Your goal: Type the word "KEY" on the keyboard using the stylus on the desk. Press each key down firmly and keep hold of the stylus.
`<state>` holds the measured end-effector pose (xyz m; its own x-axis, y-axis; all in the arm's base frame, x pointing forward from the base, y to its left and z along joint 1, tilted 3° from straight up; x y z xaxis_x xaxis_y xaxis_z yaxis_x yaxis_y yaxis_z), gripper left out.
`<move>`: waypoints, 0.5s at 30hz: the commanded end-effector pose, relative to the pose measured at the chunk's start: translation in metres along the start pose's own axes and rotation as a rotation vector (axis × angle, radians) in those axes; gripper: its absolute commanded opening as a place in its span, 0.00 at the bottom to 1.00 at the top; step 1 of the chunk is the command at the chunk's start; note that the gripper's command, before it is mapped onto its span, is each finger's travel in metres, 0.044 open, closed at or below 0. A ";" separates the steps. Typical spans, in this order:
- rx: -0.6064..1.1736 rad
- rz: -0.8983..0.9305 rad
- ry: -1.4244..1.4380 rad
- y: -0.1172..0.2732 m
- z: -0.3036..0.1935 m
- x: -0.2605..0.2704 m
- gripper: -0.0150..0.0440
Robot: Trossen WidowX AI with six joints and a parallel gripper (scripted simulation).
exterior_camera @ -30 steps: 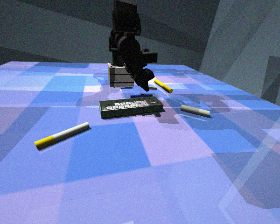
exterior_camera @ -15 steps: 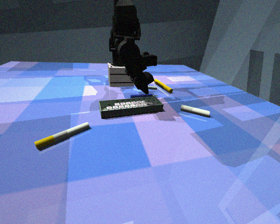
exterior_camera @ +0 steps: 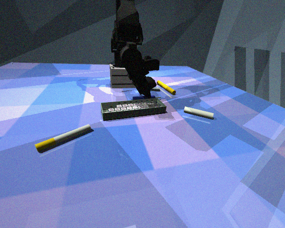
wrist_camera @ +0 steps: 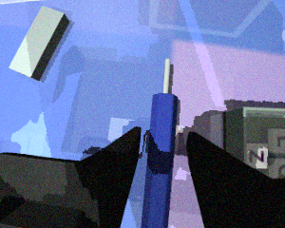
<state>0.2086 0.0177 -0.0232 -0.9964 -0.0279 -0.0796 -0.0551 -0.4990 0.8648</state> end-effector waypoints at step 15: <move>0.000 0.001 0.000 -0.006 -0.003 0.001 0.29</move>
<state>0.2080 0.0179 -0.0306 -0.9966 -0.0281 -0.0777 -0.0533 -0.4995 0.8647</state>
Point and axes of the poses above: the point midway between the two fingers, 35 mm back from their tips, its own y axis back along the fingers, its own x axis across the jaws, z = x × y, the point moved 3 cm from there along y, back along the fingers, and after that the axes turned 12 degrees about y, right-handed, at the moved point
